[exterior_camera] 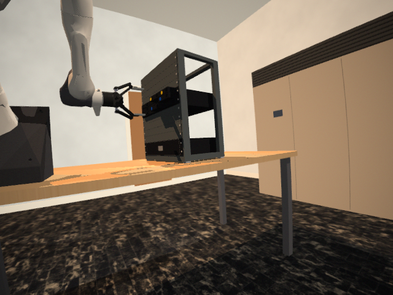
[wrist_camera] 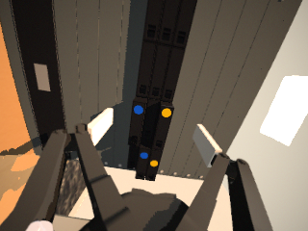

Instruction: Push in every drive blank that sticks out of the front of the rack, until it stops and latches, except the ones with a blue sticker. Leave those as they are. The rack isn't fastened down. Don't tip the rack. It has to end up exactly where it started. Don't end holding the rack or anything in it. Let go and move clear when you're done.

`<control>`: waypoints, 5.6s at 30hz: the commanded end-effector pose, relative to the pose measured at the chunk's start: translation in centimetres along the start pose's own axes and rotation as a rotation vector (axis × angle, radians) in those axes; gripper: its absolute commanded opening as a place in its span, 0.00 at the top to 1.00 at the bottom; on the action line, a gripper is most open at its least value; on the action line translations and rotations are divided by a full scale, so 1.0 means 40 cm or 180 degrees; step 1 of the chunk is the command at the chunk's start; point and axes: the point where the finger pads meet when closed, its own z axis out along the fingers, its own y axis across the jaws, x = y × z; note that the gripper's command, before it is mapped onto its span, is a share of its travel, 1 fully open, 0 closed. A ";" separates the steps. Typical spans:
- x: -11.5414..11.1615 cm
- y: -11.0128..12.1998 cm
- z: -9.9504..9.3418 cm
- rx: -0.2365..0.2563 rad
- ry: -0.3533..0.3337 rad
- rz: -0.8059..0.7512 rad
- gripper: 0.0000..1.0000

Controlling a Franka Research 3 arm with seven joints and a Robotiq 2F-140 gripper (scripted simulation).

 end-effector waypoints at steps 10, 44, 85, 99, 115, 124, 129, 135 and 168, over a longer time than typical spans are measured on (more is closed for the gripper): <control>-0.061 0.002 0.001 0.0012 -0.0010 -0.0018 0.00; -0.349 0.032 -0.005 0.0012 -0.0010 -0.0018 0.00; -0.349 0.032 -0.005 0.0012 -0.0010 -0.0018 0.00; -0.349 0.032 -0.005 0.0012 -0.0010 -0.0018 0.00; -0.349 0.032 -0.005 0.0012 -0.0010 -0.0018 0.00; -0.349 0.032 -0.005 0.0012 -0.0010 -0.0018 0.00; -0.349 0.032 -0.005 0.0012 -0.0010 -0.0018 0.00; -0.349 0.032 -0.005 0.0012 -0.0010 -0.0018 0.00; -0.349 0.032 -0.005 0.0012 -0.0010 -0.0018 1.00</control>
